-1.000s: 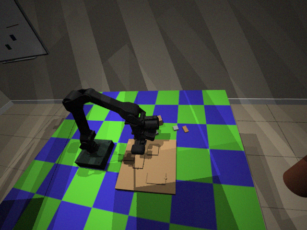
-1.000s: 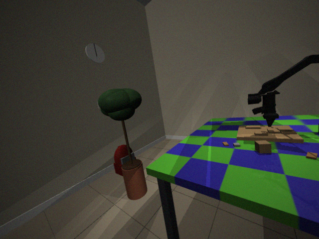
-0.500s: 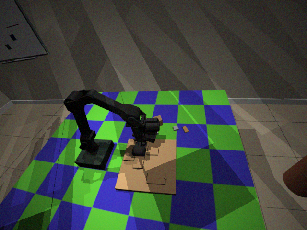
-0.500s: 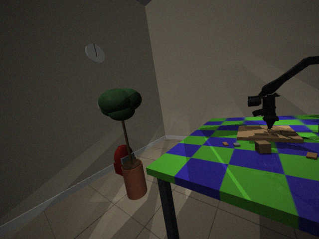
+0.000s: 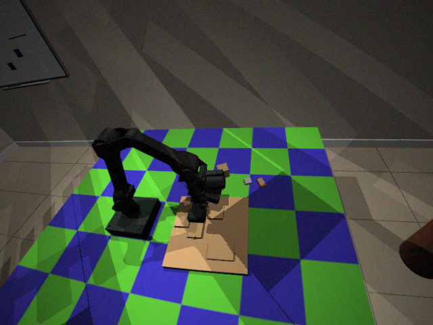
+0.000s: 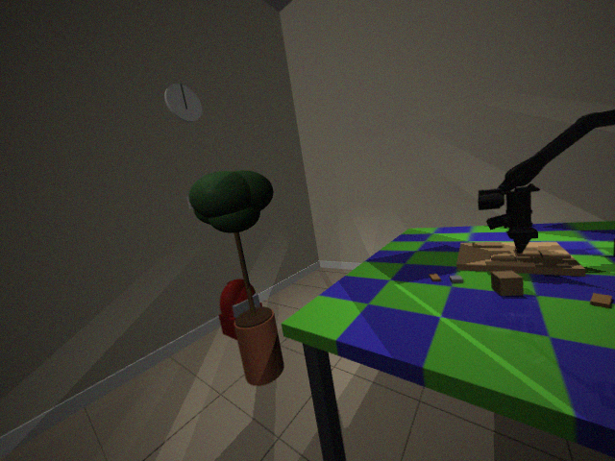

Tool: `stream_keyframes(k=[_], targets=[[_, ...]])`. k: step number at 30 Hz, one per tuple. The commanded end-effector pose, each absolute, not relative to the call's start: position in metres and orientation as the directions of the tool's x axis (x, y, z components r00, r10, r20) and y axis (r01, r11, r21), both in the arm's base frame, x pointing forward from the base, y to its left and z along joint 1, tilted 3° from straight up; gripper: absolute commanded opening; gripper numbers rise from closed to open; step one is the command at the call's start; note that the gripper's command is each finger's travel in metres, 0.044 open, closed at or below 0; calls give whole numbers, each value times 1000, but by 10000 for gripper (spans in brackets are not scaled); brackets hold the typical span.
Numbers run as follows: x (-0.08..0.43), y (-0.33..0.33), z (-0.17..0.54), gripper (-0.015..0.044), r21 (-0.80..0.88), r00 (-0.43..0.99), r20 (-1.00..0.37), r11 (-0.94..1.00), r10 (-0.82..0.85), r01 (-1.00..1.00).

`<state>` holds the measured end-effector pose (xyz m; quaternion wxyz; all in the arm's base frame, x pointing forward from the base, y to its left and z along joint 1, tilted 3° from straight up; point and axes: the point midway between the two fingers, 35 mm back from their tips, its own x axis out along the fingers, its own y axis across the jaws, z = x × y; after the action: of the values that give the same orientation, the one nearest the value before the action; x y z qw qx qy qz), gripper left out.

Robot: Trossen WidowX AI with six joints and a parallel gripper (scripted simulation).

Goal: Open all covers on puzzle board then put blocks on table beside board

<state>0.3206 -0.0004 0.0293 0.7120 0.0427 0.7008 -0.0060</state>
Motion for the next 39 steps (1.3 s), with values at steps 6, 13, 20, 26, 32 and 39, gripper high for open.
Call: stream_keyframes(k=[6, 13, 20, 26, 32, 39], targets=[[319, 1, 21, 0, 57, 15, -998, 996, 56, 72], [319, 1, 14, 0, 57, 15, -998, 996, 56, 72], [323, 1, 14, 0, 57, 16, -998, 996, 56, 72], [329, 1, 15, 0, 57, 16, -998, 996, 56, 72], [335, 0, 15, 0, 57, 17, -998, 996, 56, 72], [342, 0, 16, 0, 57, 17, -998, 996, 56, 72]])
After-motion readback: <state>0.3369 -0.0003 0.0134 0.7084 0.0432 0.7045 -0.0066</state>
